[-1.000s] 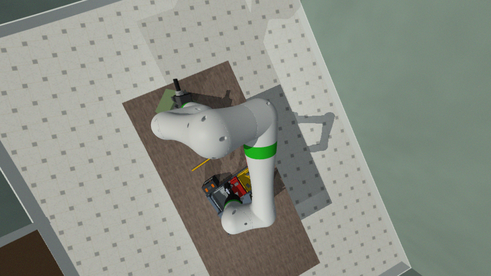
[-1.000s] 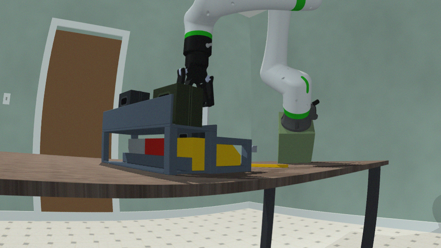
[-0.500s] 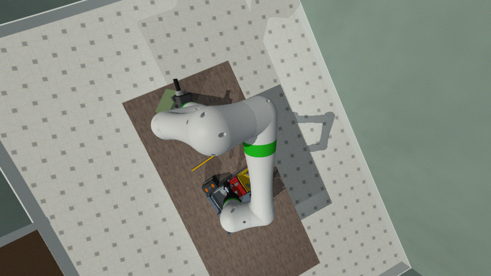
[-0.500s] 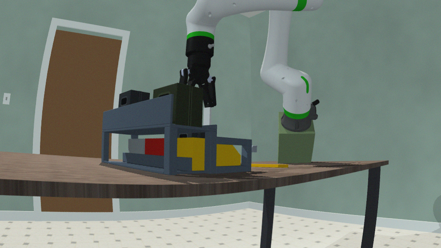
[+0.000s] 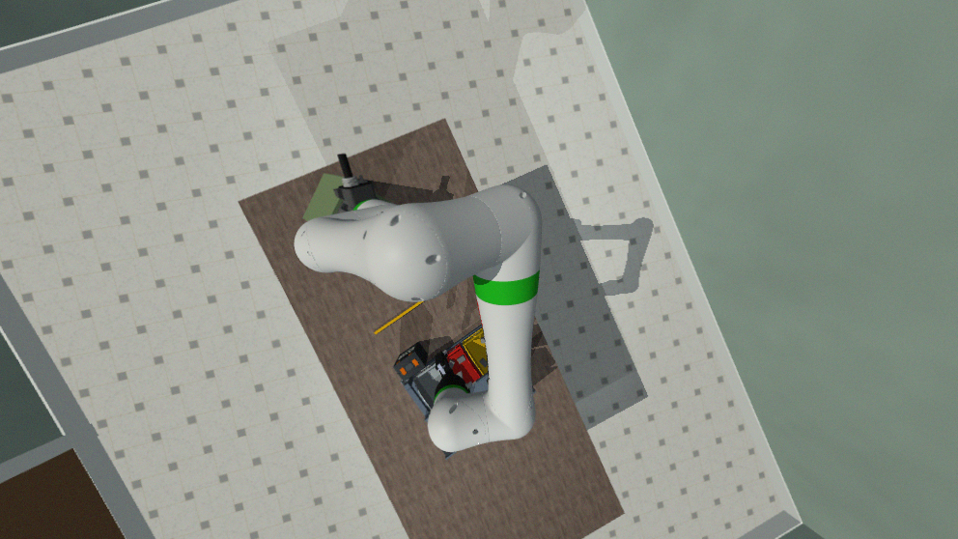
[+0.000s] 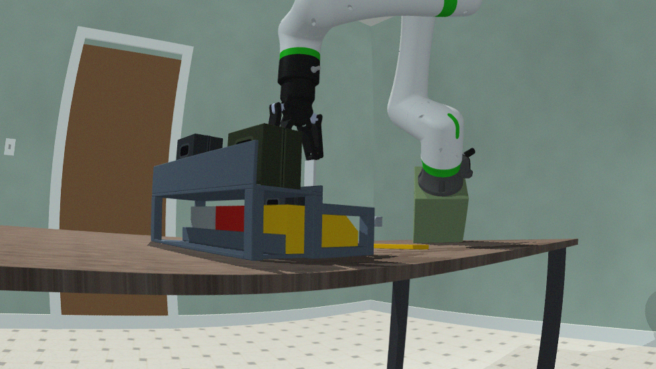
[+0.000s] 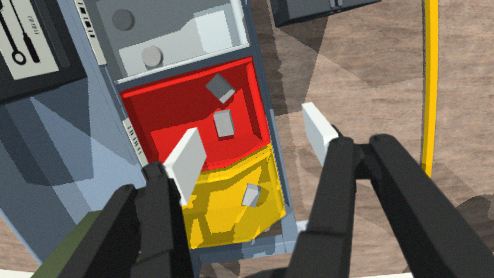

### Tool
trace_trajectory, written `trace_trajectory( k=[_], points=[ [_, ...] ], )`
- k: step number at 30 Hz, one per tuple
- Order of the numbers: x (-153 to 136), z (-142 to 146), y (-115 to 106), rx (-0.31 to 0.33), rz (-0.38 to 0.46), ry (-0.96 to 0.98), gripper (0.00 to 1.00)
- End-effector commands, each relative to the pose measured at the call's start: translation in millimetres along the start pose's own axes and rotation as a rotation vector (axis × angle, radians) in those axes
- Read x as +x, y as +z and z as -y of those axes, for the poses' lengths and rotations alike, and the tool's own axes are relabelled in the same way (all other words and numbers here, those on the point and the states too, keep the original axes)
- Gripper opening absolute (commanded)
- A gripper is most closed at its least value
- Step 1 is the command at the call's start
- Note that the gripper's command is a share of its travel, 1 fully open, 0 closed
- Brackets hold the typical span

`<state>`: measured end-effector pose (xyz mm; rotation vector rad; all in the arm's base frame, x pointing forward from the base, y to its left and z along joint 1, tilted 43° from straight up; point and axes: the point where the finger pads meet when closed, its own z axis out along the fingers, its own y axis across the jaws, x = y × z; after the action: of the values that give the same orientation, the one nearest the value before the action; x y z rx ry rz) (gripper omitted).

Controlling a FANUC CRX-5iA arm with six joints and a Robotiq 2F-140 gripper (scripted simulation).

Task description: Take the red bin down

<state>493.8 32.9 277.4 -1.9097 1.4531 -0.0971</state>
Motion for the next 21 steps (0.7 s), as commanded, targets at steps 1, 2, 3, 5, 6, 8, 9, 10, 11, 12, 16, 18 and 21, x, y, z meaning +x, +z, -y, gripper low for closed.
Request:
trace_trajectory(
  k=[1,2,3,5,6,8,9,10,11,12,16,18,21],
  points=[
    [0.1,0.1,-0.2,0.0,0.0,0.0,0.57],
    [0.1,0.1,-0.2,0.0,0.0,0.0,0.57],
    [0.1,0.1,-0.2,0.0,0.0,0.0,0.57],
    [0.1,0.1,-0.2,0.0,0.0,0.0,0.57],
    [0.1,0.1,-0.2,0.0,0.0,0.0,0.57],
    [0.1,-0.4,-0.2,0.0,0.0,0.0,0.57],
    [0.1,-0.9,-0.2,0.0,0.0,0.0,0.57],
    [0.1,-1.4,-0.2,0.0,0.0,0.0,0.57],
    [0.1,-1.9,-0.2,0.0,0.0,0.0,0.57],
    [0.1,-2.4,-0.3,0.0,0.0,0.0,0.57],
    [0.1,-2.4,-0.3,0.0,0.0,0.0,0.57],
    [0.1,-2.4,-0.3,0.0,0.0,0.0,0.57],
    [0.1,-2.4,-0.3,0.0,0.0,0.0,0.57]
  ],
)
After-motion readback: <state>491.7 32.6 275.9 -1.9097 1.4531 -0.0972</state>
